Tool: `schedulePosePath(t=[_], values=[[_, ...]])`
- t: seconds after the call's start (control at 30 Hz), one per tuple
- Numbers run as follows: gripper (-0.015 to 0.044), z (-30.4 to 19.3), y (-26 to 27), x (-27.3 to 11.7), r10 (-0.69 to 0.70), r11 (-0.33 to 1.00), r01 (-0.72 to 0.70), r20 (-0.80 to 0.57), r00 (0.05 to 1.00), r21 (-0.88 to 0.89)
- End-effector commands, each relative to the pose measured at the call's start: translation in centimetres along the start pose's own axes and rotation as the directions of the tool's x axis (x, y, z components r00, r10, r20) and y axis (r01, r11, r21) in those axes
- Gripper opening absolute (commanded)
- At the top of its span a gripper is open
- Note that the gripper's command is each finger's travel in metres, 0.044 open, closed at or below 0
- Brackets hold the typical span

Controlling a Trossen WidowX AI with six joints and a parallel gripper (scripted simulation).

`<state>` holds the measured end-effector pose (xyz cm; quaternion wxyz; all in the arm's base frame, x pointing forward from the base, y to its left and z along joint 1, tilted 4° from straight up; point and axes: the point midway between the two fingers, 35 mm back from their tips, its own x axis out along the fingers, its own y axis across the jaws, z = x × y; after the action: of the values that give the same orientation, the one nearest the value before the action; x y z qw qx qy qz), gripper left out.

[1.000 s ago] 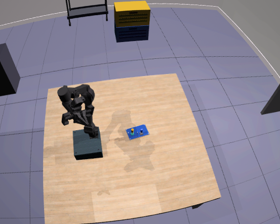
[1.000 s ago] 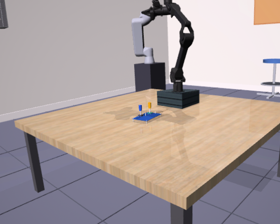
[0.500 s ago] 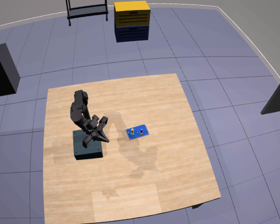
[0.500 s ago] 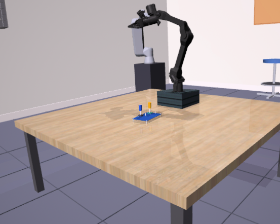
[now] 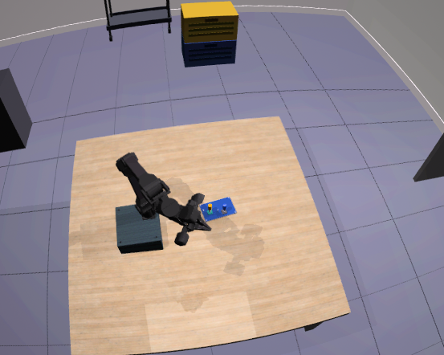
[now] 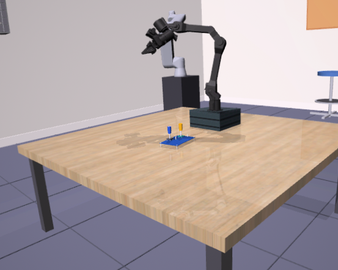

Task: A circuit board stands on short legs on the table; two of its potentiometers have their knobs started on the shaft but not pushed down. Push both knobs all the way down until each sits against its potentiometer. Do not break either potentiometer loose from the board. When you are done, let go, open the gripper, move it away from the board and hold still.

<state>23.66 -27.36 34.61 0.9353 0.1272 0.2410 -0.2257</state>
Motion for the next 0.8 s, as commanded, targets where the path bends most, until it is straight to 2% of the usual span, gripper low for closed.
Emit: schedulePosePath(t=[0.0,0.4,0.77], values=[[0.0000,-2.6,2.9,3.7,0.062,0.998,-0.059,-0.123,0.990,0.027],[0.0000,-11.4,11.6,10.5,0.149,0.988,-0.152,-0.459,0.876,0.032],[0.0000,-20.6,19.0,12.3,0.092,0.976,-0.203,-0.698,0.710,-0.079]])
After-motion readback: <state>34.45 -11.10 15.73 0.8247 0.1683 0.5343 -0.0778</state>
